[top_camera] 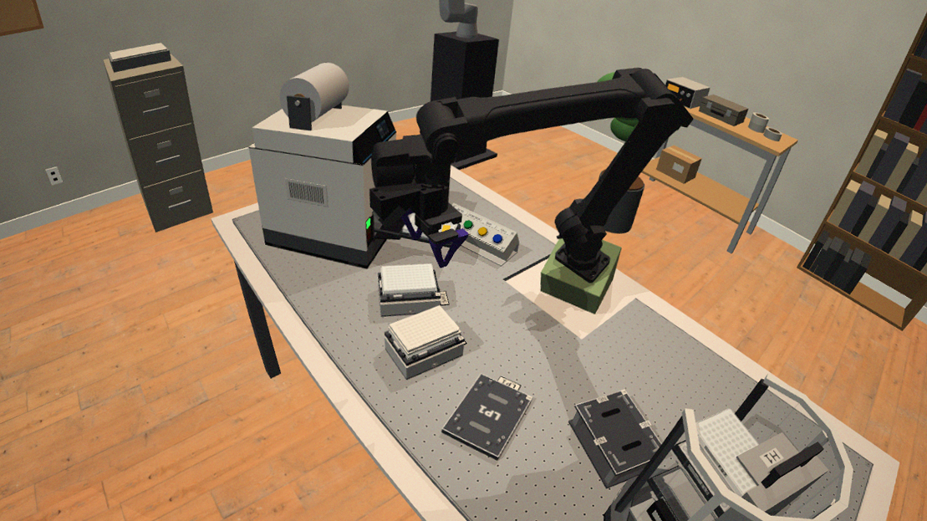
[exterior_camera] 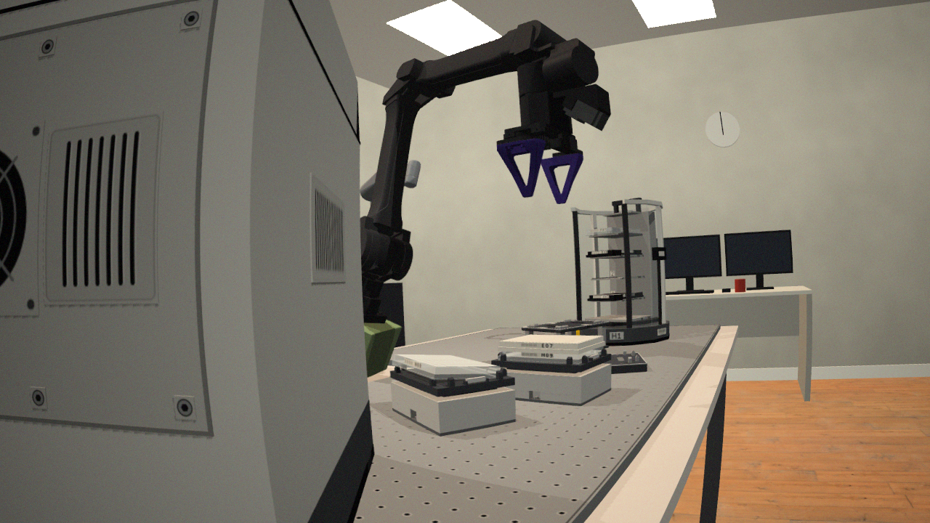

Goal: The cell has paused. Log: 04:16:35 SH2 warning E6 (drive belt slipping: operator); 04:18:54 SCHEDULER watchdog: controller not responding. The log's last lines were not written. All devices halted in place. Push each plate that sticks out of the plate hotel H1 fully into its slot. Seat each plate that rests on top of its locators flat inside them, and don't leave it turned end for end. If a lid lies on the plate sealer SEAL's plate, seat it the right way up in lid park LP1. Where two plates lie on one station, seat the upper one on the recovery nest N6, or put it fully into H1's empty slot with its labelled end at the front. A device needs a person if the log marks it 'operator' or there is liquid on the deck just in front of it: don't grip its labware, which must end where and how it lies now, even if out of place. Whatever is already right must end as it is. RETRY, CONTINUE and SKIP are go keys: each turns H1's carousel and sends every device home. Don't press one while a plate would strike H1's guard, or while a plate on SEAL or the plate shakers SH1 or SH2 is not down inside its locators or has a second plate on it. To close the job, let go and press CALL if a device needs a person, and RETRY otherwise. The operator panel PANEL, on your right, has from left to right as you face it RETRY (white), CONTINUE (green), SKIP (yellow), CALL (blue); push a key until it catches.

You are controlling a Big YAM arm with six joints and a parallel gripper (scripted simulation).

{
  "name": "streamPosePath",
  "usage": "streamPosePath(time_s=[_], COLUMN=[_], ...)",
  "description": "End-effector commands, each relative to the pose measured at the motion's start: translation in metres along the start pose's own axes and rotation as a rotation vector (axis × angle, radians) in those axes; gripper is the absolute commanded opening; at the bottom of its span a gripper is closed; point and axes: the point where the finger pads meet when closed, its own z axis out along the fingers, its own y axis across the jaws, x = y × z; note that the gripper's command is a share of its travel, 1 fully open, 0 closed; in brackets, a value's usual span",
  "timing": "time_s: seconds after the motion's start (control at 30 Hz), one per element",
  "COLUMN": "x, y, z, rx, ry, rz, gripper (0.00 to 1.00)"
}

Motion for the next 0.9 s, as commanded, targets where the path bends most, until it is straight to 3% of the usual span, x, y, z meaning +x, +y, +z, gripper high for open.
streamPosePath(time_s=[0.0, 0.87], x=[-0.006, -0.005], y=[0.001, 0.002], z=[0.017, 0.138], rx=[0.001, 0.000], ry=[-0.006, -0.005], rz=[0.006, 0.006], gripper=[1.00, 1.00])
